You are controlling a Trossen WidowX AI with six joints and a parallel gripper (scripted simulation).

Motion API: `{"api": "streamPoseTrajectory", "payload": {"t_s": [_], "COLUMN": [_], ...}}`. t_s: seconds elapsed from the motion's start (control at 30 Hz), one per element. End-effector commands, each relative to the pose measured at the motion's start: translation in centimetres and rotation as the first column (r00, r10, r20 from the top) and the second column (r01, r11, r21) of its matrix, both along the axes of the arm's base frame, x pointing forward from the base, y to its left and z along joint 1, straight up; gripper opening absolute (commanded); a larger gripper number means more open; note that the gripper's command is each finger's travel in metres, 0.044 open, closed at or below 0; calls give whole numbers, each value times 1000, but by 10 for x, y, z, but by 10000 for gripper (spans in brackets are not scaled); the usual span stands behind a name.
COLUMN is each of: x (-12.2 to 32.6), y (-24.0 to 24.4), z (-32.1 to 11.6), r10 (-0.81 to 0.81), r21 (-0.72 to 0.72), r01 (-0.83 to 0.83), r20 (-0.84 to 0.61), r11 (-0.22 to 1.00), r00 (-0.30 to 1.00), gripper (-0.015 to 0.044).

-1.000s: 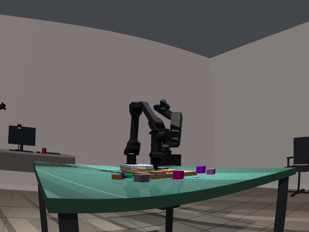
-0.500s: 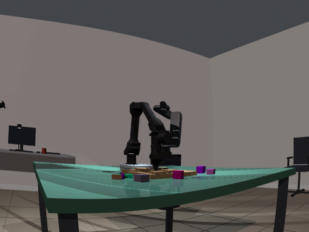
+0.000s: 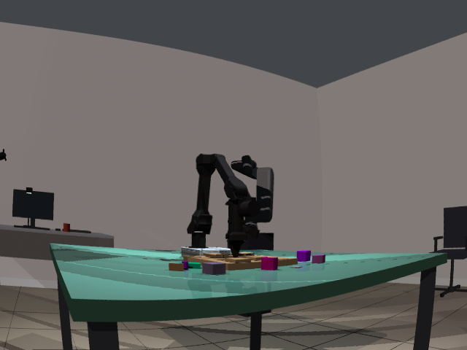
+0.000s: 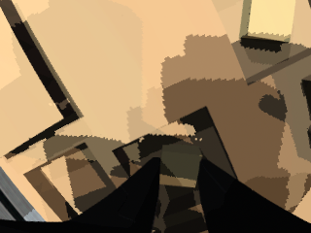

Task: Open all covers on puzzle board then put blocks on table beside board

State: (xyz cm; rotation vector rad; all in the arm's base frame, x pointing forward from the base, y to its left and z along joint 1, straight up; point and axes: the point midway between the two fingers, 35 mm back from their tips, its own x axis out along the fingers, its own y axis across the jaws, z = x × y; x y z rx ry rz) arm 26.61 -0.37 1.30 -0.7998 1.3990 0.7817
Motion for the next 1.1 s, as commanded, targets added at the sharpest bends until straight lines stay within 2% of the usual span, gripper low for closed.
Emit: {"api": "streamPoseTrajectory", "payload": {"t_s": [0.0,1.07], "x": [0,0], "y": [0,0], "z": [2,43], "r10": [0,6], "r21": [0,0], "r01": [0,-6], "r20": [0,0], "r11": [1000,1000], "r00": [1000,1000], "gripper": [80,80]}}
